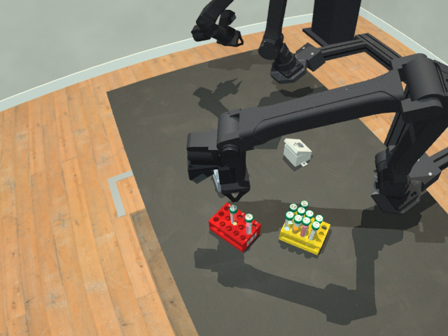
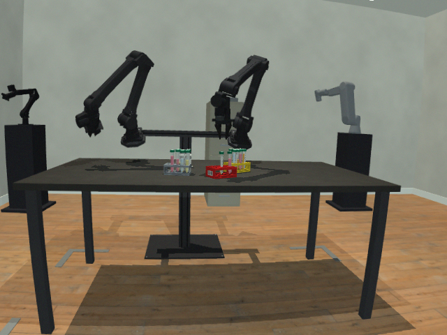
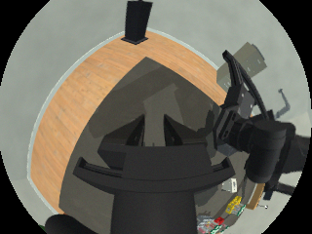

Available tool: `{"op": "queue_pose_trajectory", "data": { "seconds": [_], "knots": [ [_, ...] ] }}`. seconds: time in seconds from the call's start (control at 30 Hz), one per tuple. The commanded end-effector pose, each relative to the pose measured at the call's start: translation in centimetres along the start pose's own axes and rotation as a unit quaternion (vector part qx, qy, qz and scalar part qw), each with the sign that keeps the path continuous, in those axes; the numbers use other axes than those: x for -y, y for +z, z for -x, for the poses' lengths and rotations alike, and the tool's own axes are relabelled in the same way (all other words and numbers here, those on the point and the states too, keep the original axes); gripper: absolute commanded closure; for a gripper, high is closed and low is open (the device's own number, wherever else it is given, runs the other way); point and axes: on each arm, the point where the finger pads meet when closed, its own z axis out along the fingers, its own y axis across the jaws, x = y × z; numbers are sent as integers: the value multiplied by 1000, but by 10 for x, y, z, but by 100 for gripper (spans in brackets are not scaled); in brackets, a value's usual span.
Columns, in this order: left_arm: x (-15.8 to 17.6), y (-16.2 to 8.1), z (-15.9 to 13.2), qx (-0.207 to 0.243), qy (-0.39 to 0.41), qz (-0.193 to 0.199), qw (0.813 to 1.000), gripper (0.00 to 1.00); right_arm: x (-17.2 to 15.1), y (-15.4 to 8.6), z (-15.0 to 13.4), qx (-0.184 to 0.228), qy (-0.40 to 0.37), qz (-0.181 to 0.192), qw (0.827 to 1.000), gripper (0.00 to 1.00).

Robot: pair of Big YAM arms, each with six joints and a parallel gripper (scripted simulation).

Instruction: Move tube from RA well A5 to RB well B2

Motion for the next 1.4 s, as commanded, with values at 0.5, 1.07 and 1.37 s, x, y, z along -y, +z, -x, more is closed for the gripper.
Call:
{"op": "queue_pose_trajectory", "data": {
  "seconds": [0.5, 1.07, 1.37],
  "knots": [
    [3, 10, 1, 4, 7, -1, 1000, 70, -7, -5, 2, -1, 5, 8, 1000, 70],
    [2, 40, -3, 3, 5, -1, 1000, 70, -7, -5, 2, -1, 5, 8, 1000, 70],
    [2, 58, -5, 3, 5, -1, 1000, 70, -7, -5, 2, -1, 5, 8, 1000, 70]
  ]
}}
